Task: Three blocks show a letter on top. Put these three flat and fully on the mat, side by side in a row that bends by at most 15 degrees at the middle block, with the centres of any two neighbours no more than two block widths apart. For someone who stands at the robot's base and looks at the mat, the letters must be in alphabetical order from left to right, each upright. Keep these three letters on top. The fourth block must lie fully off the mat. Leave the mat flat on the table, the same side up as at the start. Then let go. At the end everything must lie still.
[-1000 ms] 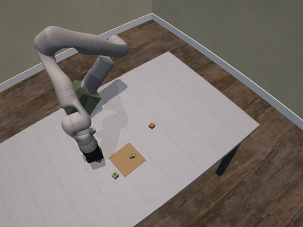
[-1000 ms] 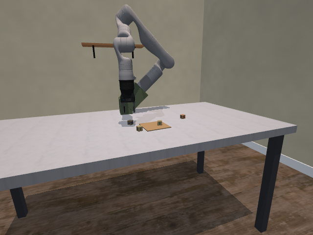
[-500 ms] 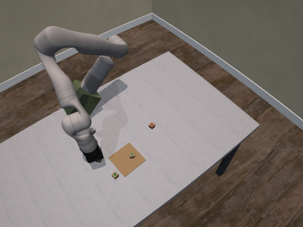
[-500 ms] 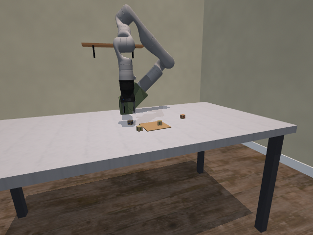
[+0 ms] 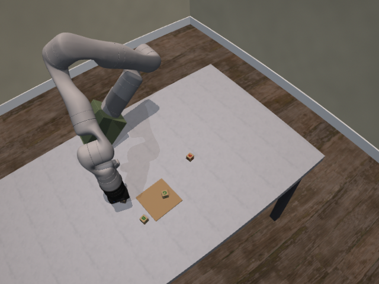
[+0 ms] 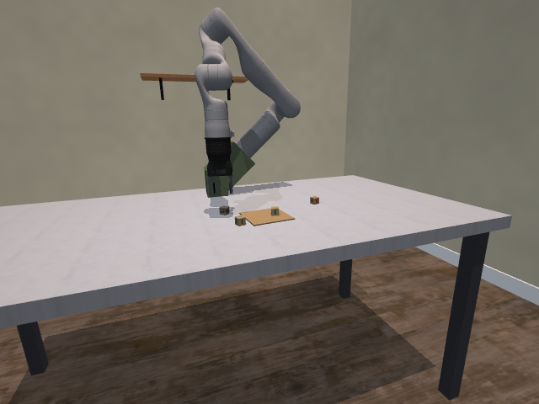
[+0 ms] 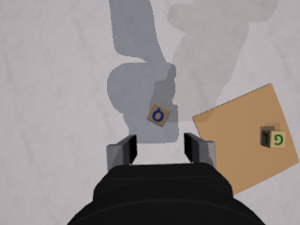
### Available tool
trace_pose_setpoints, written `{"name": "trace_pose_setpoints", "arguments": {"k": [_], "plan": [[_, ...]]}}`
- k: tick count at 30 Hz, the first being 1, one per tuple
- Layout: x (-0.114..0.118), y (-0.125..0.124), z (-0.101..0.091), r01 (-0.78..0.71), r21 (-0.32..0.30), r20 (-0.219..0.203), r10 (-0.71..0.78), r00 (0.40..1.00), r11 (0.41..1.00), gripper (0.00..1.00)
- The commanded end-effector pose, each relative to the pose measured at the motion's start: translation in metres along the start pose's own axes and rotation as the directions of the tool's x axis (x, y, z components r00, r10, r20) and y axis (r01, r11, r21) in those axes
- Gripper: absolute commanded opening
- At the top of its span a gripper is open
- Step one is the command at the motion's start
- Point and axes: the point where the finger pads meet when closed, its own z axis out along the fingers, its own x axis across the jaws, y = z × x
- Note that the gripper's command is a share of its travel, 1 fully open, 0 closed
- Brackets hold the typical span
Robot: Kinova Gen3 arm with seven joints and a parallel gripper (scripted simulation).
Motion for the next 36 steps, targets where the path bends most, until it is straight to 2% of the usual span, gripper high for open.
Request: {"name": "trace_pose_setpoints", "arguments": {"k": [1, 4, 8, 10, 15, 18, 36], "plan": [[0.0, 0.001, -0.001, 0.0, -0.002, 0.001, 0.0, 1.0, 1.0, 1.0], [0.002, 0.007, -0.004, 0.033, -0.002, 0.003, -0.033, 0.999, 0.999, 1.0], [0.017, 0.034, -0.02, 0.175, -0.002, 0.008, -0.175, 0.985, 0.985, 1.0], [0.017, 0.034, -0.02, 0.175, -0.002, 0.008, -0.175, 0.985, 0.985, 1.0], [0.046, 0.072, -0.045, 0.39, 0.0, 0.007, -0.39, 0.921, 0.921, 1.0], [0.057, 0.084, -0.053, 0.458, 0.0, 0.005, -0.458, 0.889, 0.889, 1.0], [0.061, 0.086, -0.054, 0.466, -0.001, 0.004, -0.466, 0.885, 0.885, 1.0]]}}
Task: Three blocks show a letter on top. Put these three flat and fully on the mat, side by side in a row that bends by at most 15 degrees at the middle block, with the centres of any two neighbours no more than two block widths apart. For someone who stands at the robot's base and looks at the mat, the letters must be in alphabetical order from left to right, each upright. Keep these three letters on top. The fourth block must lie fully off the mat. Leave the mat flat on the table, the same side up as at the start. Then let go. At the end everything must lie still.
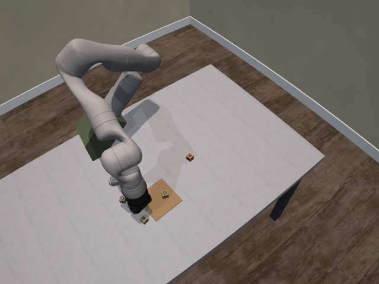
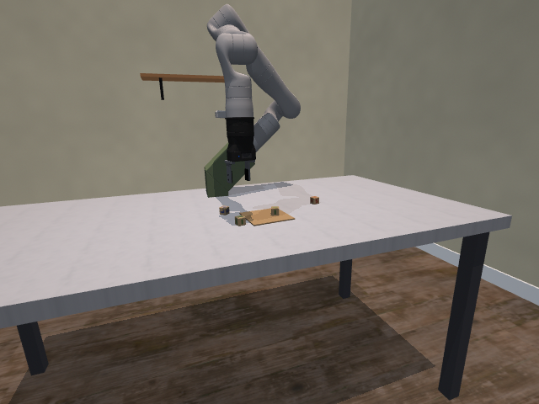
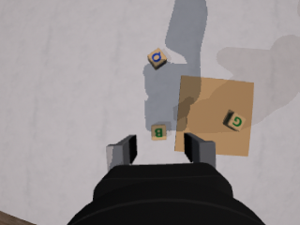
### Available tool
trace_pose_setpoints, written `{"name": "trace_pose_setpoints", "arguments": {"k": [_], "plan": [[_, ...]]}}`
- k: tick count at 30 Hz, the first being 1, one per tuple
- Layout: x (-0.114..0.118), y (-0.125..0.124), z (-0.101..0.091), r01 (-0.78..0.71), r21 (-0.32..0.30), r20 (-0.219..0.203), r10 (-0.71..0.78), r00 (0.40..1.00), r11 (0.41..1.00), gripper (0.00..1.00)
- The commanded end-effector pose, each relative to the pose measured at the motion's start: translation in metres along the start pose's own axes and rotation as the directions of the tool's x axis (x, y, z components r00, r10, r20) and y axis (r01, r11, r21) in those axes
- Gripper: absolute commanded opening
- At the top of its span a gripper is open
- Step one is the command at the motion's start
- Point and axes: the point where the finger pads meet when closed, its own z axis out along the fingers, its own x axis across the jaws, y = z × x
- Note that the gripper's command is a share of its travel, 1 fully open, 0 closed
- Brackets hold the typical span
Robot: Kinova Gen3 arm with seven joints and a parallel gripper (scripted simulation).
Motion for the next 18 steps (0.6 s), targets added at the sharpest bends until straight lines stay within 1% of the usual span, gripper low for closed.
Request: {"name": "trace_pose_setpoints", "arguments": {"k": [1, 6, 8, 13, 18], "plan": [[0.002, 0.001, 0.0, -0.006, -0.001, 0.002, 0.006, 1.0, 1.0, 1.0], [0.015, 0.002, 0.004, -0.056, -0.003, 0.004, 0.056, 0.998, 0.998, 1.0], [0.015, 0.002, 0.004, -0.056, -0.003, 0.004, 0.056, 0.998, 0.998, 1.0], [0.04, 0.003, 0.013, -0.156, -0.005, 0.006, 0.156, 0.988, 0.988, 1.0], [0.072, 0.0, 0.024, -0.286, -0.006, 0.004, 0.286, 0.958, 0.958, 1.0]]}}
